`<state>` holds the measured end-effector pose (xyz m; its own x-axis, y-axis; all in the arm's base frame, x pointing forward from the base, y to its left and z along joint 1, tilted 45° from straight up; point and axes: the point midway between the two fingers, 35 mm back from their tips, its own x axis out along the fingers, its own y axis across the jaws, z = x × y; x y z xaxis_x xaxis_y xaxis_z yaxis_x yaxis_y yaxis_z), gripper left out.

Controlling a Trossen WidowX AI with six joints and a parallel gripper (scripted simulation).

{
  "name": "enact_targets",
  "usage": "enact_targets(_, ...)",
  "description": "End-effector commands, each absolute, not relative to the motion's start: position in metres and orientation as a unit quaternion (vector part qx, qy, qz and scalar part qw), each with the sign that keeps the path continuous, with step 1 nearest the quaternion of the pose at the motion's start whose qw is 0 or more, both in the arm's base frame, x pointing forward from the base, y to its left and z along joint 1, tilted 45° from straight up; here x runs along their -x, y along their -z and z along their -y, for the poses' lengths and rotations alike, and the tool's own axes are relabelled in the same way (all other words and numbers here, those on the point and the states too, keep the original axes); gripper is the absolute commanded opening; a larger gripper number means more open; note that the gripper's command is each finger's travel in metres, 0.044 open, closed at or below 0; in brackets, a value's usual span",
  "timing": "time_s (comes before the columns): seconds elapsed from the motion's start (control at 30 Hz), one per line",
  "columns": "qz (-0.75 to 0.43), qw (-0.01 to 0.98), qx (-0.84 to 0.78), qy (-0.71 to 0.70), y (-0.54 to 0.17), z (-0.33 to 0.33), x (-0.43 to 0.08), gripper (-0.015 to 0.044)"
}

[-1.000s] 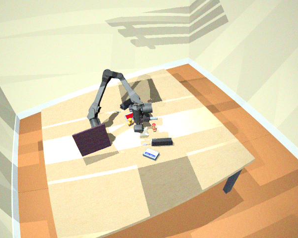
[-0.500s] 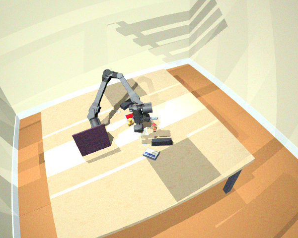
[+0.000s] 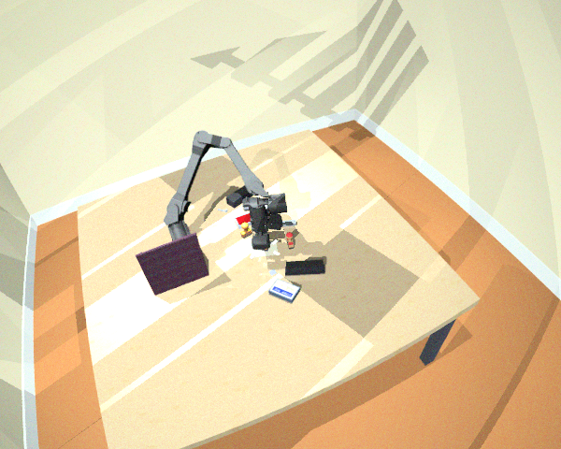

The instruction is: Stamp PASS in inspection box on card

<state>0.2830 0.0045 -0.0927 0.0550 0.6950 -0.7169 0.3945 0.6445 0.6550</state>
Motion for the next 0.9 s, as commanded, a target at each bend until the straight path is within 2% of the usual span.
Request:
enact_targets(0.0, -0.676, 0.604, -0.403, -0.125, 0.091, -0.003, -0.283, 0.0000)
enact_targets(0.87, -0.676, 0.605, -0.402, -0.124, 0.074, 0.016, -0.283, 0.0000)
